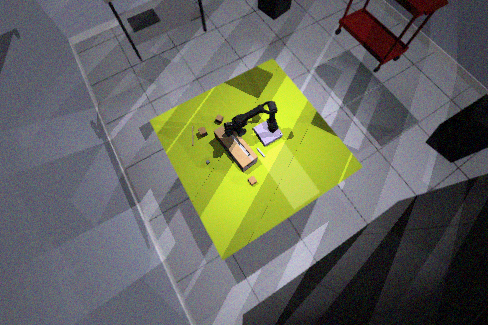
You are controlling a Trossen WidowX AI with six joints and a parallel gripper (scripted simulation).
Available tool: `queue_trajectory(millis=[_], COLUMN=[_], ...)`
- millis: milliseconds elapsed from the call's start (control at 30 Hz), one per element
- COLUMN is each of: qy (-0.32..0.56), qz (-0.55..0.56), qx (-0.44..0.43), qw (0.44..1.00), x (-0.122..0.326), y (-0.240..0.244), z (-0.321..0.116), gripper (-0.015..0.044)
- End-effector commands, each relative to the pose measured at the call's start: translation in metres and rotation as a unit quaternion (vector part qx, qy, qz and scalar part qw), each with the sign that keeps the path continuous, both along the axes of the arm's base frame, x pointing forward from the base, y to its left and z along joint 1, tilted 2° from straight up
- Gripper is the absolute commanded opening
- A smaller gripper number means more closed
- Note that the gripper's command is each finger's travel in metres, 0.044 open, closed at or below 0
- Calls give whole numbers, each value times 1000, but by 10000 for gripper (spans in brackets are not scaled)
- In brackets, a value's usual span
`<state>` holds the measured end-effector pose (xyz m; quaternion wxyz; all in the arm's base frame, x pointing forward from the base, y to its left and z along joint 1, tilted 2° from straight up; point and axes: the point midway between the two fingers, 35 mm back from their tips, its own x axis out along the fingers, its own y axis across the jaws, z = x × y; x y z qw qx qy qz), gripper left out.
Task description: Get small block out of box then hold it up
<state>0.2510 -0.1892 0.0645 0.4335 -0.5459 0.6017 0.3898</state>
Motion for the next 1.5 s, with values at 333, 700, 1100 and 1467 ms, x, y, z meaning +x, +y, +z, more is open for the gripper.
queue_trajectory(millis=[333, 700, 1100, 1467], qy=[-1, -1, -159, -260], qz=[-1, 1, -416, -797], qx=[-1, 1, 19, 79], qw=[1000, 1000, 895, 539], x=[0, 1, -7, -18], y=[-5, -5, -20, -34], z=[60, 55, 60, 61], gripper=[400, 400, 285, 285])
